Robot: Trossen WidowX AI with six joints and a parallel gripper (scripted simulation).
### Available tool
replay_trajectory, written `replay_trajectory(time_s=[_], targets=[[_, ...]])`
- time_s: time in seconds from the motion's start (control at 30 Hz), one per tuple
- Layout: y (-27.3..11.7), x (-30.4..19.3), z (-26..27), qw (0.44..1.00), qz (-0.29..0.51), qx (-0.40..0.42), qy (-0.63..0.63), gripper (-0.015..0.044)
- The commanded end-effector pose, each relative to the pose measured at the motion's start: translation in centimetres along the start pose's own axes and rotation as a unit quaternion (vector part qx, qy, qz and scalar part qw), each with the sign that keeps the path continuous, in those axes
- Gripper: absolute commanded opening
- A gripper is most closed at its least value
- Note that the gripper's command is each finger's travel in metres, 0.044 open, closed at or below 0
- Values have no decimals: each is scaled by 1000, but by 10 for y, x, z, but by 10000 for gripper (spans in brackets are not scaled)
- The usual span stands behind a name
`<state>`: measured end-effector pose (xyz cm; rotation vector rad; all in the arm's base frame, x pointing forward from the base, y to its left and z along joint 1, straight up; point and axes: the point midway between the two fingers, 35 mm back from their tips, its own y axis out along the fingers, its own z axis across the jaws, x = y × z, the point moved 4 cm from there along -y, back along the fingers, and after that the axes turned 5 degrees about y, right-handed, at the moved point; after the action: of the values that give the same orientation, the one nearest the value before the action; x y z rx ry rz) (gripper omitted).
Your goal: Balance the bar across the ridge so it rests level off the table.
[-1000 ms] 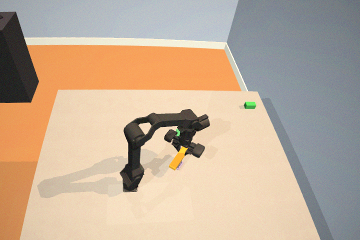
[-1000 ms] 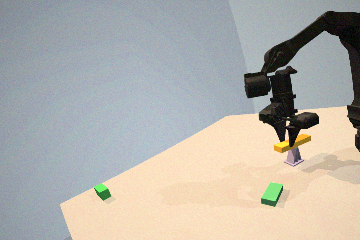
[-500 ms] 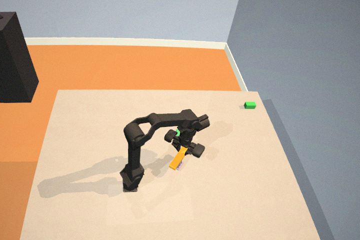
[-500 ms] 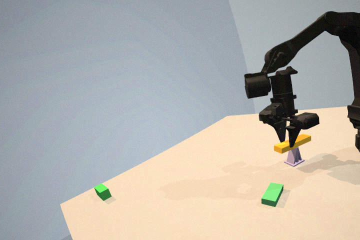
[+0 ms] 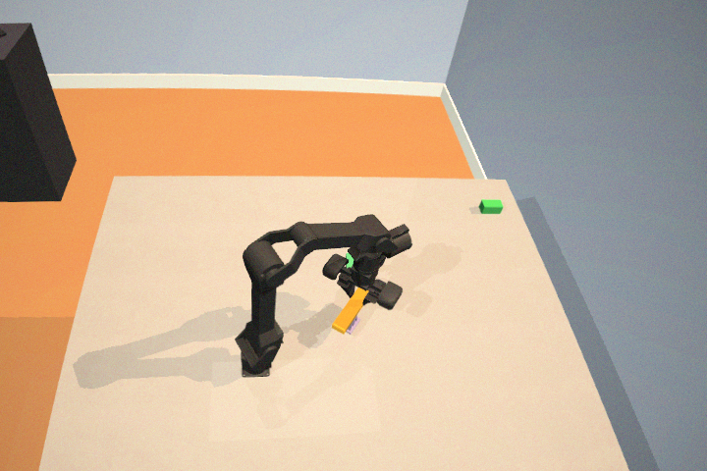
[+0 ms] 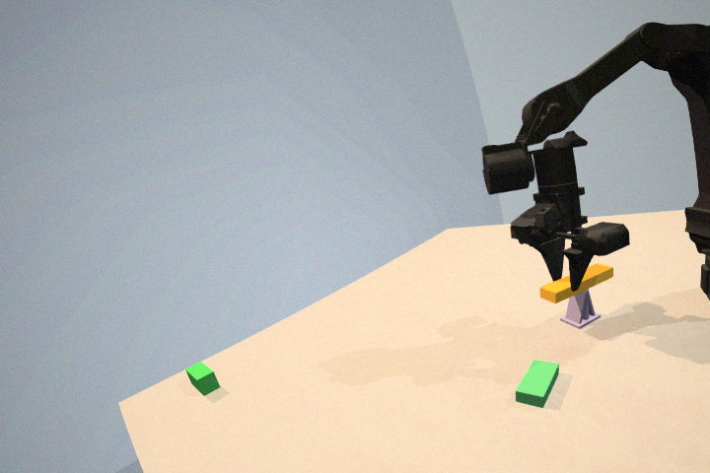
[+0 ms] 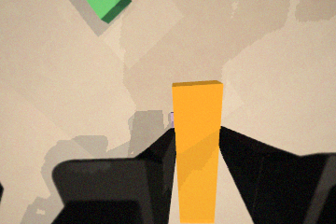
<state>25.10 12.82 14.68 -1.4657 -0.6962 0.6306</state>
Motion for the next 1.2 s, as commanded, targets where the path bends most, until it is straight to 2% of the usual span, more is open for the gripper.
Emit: replay_trajectory(time_s=[0.0, 1.17], targets=[[4, -1, 1, 1000, 4, 2, 1, 0], [0, -1, 0, 1000, 2, 1, 0, 0]])
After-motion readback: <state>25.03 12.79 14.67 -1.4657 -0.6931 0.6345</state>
